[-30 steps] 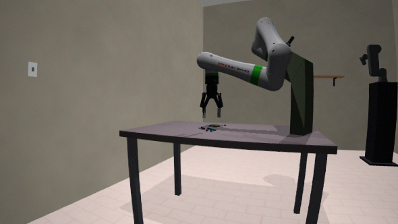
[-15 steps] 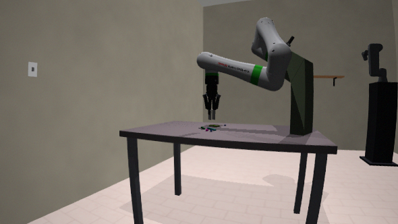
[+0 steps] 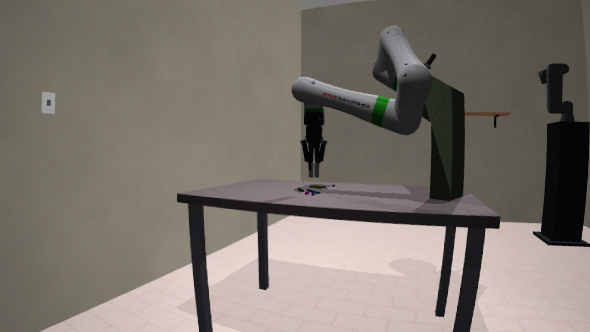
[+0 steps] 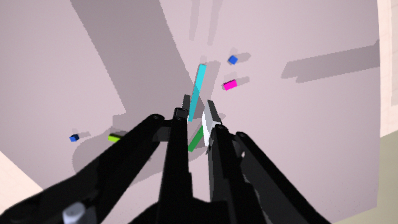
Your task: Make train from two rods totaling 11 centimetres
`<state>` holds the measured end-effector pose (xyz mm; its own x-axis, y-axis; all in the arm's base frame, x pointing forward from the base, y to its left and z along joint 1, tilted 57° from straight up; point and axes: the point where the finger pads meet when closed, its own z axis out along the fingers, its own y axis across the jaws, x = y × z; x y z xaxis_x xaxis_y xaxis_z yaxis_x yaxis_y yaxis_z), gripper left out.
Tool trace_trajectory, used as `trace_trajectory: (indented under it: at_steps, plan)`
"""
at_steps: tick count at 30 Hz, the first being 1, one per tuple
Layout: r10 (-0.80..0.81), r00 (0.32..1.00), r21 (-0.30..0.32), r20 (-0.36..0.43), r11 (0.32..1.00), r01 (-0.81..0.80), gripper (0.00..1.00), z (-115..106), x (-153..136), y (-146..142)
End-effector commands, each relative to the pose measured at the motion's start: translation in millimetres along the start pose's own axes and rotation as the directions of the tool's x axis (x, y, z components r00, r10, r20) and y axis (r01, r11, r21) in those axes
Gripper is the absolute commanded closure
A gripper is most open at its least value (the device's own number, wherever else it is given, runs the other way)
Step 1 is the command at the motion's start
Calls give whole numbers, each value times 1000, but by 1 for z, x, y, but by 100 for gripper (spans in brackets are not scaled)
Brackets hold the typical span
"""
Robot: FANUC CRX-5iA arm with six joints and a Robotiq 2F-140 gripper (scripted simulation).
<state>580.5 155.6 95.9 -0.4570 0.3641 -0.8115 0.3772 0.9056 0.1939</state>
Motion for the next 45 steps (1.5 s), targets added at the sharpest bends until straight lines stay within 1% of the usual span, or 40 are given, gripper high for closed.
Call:
trace_trajectory:
  at_steps: [1, 19, 45]
  plan:
    - [0, 1000, 0, 0, 1000, 0, 85, 0, 0, 0]
    - [0, 1000, 0, 0, 1000, 0, 85, 6, 0, 0]
    - [0, 1000, 0, 0, 1000, 0, 85, 41, 0, 0]
